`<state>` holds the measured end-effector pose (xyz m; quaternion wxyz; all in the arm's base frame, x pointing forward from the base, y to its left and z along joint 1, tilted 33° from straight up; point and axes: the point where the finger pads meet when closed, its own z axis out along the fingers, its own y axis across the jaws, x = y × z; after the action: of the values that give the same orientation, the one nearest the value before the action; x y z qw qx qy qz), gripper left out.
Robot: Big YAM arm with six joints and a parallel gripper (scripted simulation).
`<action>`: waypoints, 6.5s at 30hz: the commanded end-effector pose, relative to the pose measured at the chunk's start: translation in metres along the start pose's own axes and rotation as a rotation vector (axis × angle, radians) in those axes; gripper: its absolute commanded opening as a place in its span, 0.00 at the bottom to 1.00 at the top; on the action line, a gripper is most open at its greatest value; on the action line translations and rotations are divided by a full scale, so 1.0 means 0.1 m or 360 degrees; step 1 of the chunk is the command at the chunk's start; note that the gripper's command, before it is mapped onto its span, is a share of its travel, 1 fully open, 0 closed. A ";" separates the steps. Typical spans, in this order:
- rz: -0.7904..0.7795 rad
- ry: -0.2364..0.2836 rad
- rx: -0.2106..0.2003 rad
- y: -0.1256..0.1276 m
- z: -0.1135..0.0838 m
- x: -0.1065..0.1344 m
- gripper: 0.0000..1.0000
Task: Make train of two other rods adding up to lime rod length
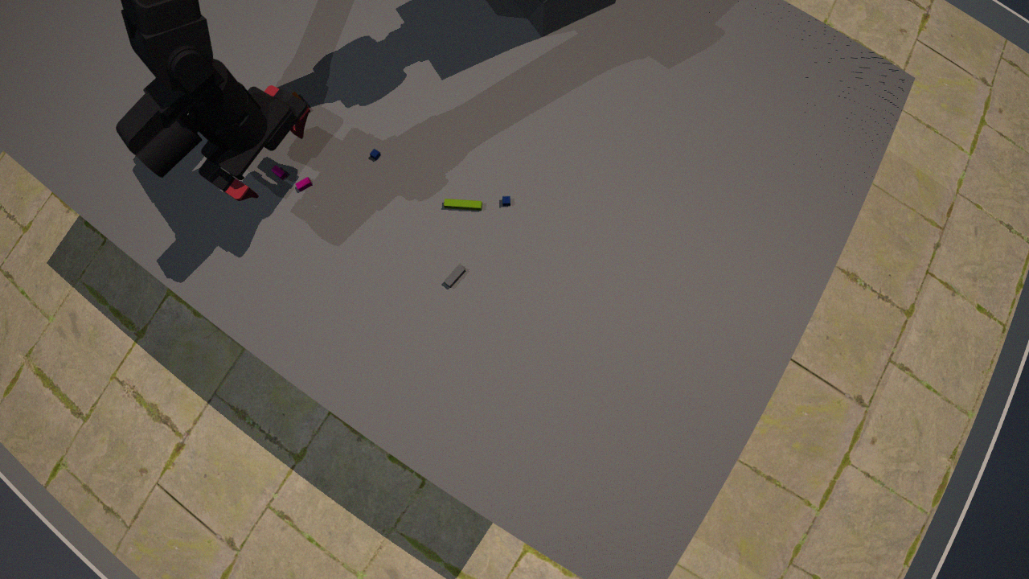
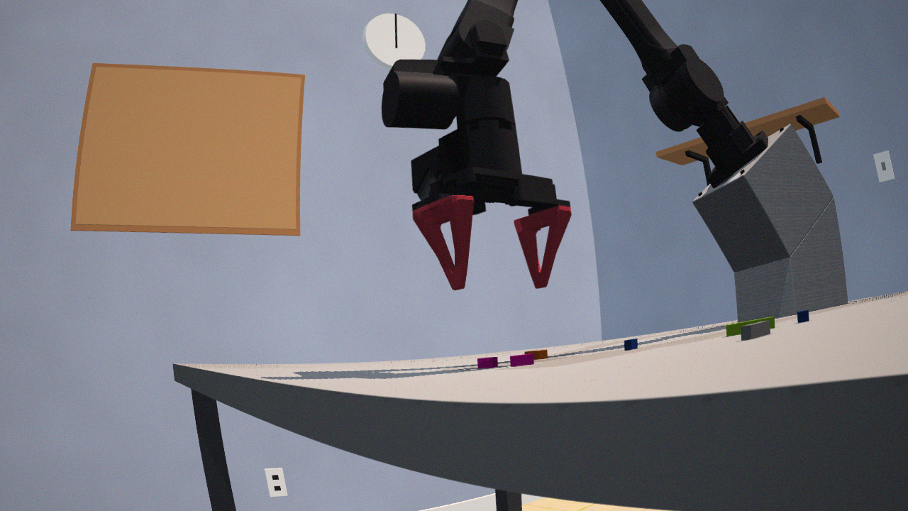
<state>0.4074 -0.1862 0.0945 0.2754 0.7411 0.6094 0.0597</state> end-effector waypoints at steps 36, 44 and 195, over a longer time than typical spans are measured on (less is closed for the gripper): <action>0.0017 -0.0003 -0.0004 0.05 -0.01 -0.02 1.00; 0.0017 -0.0003 -0.0004 0.05 -0.01 -0.02 1.00; -0.4026 0.0005 -0.0044 0.52 0.04 1.55 1.00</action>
<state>0.4807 -0.0537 0.0696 0.1382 -0.3380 0.9015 -0.2323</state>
